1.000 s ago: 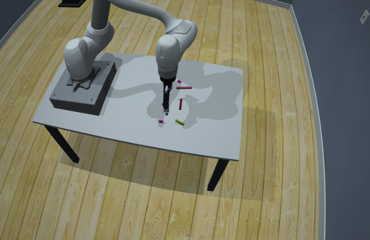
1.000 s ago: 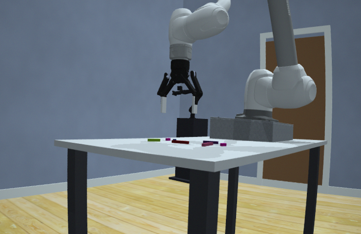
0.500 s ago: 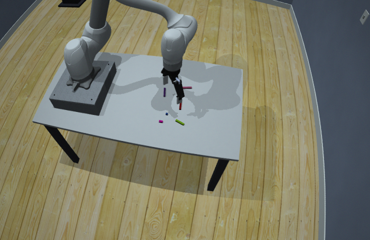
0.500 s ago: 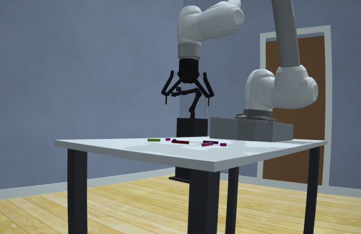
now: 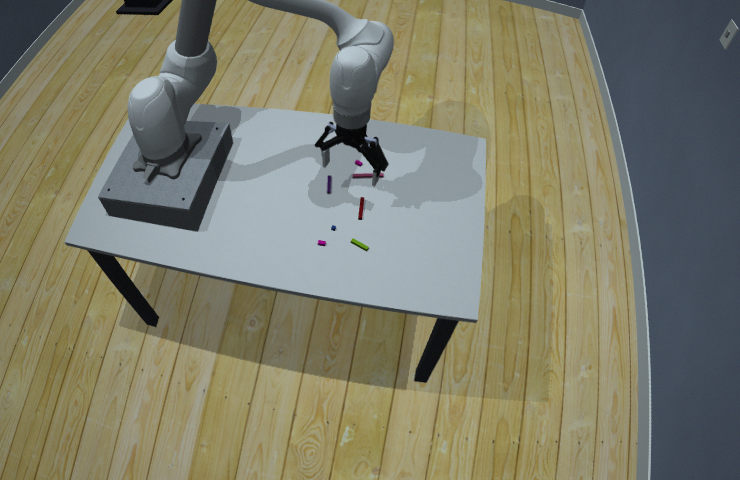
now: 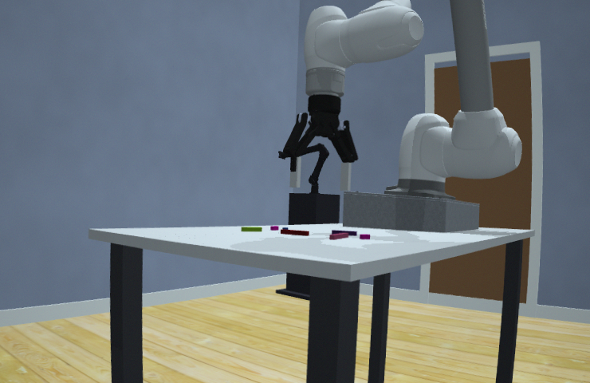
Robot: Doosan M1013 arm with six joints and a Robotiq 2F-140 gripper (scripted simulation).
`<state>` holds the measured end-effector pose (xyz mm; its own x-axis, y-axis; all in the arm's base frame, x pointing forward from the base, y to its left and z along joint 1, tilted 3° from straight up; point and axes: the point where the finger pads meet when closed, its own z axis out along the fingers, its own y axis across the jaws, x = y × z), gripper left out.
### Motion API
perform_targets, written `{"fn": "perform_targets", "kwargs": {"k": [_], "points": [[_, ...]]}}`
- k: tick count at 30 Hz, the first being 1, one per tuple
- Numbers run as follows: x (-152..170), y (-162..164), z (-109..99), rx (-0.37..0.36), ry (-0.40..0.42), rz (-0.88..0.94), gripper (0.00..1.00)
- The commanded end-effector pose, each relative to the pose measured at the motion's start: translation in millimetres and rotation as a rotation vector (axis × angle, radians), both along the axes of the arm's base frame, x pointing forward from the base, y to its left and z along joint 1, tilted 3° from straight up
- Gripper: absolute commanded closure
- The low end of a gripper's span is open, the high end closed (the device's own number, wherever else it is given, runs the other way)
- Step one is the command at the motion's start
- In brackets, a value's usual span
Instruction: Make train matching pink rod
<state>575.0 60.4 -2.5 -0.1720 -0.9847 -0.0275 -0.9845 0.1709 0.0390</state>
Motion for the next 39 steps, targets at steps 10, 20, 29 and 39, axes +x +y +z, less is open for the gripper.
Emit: {"fn": "perform_targets", "kwargs": {"k": [10,20,29,39], "points": [[-1.9,42.2,-1.7,0.029,-0.020,0.504,0.00],[-5.7,75.2,-3.1,0.042,-0.035,0.893,0.00],[-11.0,106.4,-4.5,0.054,-0.050,1.261,0.00],[-14.3,121.8,-5.1,0.060,-0.057,1.444,0.00]]}}
